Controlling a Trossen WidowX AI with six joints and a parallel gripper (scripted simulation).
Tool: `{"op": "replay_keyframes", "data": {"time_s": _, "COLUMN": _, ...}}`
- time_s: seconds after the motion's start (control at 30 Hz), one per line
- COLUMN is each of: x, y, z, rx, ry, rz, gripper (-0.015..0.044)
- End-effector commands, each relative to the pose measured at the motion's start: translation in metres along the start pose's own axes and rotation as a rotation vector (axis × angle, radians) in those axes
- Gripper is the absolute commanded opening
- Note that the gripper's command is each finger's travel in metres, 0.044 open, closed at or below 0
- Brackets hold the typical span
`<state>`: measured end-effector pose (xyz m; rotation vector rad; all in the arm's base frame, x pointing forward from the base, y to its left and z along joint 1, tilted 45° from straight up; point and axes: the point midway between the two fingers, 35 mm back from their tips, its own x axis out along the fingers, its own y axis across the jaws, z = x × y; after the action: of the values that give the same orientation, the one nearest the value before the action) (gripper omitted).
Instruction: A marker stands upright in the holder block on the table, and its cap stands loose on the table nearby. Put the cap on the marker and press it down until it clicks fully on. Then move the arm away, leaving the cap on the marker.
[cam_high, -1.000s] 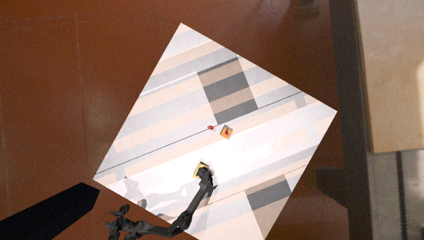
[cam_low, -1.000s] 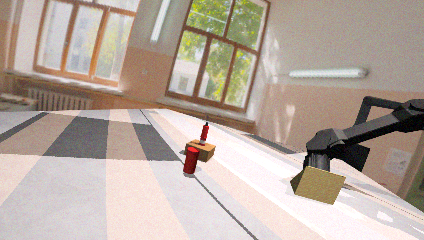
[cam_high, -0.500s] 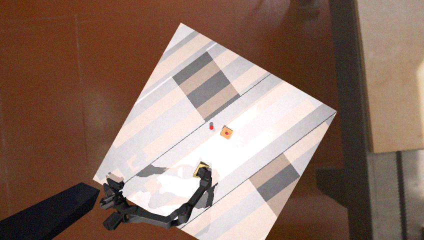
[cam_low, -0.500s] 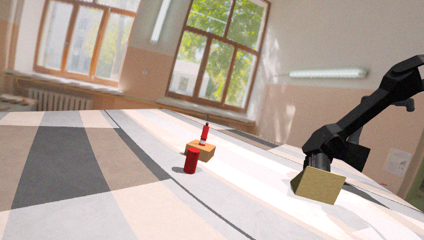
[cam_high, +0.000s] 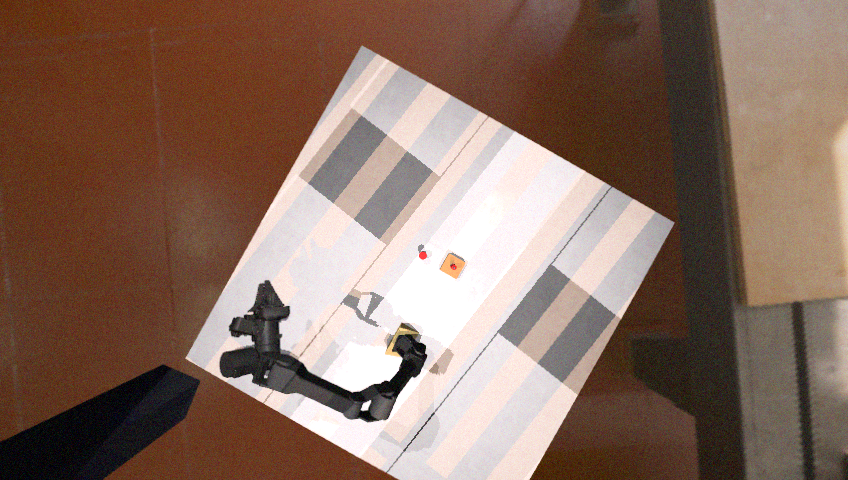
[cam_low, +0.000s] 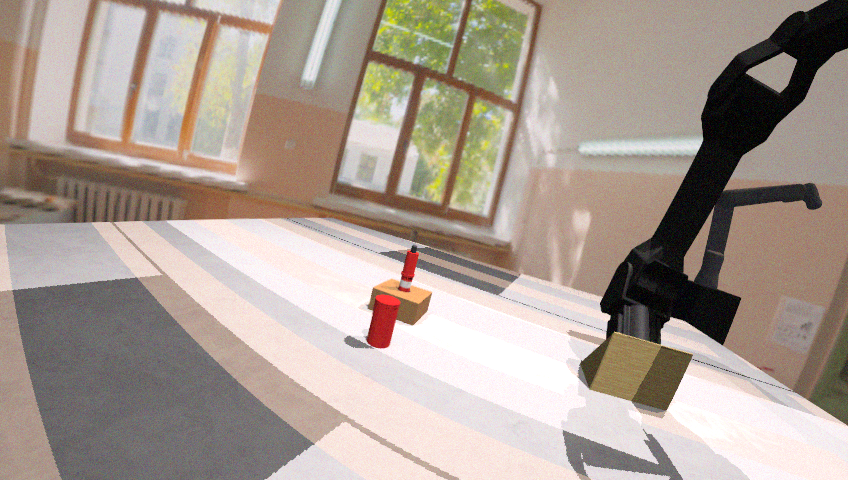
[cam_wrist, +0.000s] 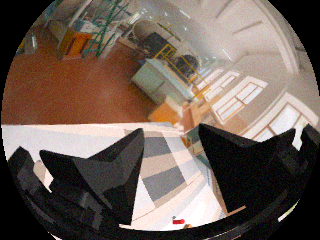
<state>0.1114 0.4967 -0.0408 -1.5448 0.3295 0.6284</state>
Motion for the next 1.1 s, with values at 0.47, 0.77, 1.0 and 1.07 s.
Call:
{"op": "replay_keyframes", "data": {"time_s": 0.47, "x": 0.113, "y": -0.117, "z": -0.247, "rx": 0.885, "ry": 0.768, "rz": 0.075, "gripper": 0.0233}}
{"op": "replay_keyframes", "data": {"time_s": 0.77, "x": 0.095, "y": -0.139, "z": -0.391, "rx": 1.359, "ry": 1.282, "rz": -0.073, "gripper": 0.0233}}
{"op": "replay_keyframes", "data": {"time_s": 1.0, "x": 0.065, "y": -0.137, "z": -0.443, "rx": 1.546, "ry": 1.539, "rz": -0.198, "gripper": 0.0233}}
{"op": "replay_keyframes", "data": {"time_s": 1.07, "x": 0.064, "y": -0.135, "z": -0.442, "rx": 1.547, "ry": 1.54, "rz": -0.198, "gripper": 0.0233}}
